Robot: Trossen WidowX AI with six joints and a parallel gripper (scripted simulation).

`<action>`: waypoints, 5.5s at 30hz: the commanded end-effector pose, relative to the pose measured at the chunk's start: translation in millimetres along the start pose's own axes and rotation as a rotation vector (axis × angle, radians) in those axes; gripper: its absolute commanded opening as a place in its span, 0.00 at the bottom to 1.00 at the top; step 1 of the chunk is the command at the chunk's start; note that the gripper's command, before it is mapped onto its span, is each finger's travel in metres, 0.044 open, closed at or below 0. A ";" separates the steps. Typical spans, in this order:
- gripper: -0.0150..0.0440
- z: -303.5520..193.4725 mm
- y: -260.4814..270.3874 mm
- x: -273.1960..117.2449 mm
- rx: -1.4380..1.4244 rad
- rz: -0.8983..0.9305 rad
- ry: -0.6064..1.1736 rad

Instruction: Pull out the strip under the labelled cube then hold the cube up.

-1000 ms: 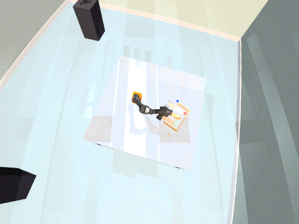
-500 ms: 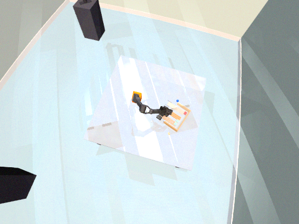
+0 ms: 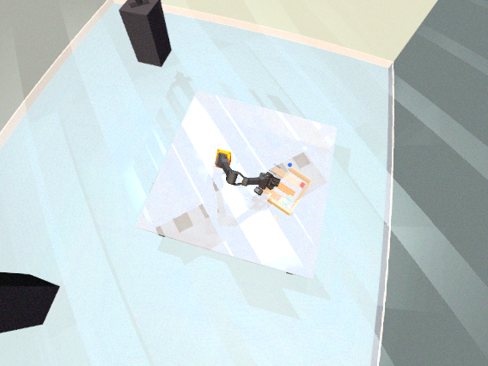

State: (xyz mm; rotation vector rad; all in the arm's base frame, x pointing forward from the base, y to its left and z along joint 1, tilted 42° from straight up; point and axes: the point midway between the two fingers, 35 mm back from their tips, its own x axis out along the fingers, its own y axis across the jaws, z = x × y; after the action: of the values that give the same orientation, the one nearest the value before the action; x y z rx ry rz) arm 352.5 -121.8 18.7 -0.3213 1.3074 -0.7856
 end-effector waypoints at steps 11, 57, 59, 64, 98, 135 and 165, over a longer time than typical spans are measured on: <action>0.25 -26.5 0.9 3.2 -0.003 0.000 0.013; 0.25 -96.6 3.1 3.6 -0.006 0.000 0.017; 0.25 -99.5 3.2 3.6 -0.006 0.000 0.017; 0.25 -106.9 3.4 3.5 -0.006 0.000 0.017; 0.25 -155.8 4.8 2.9 -0.008 0.000 0.019; 0.25 -171.9 5.2 2.7 -0.008 0.000 0.020; 0.57 -134.0 6.4 -40.8 0.096 0.001 0.019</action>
State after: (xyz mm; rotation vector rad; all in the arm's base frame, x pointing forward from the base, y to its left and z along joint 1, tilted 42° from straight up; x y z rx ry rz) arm 215.8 -59.3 5.1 -0.2615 1.2986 -0.8279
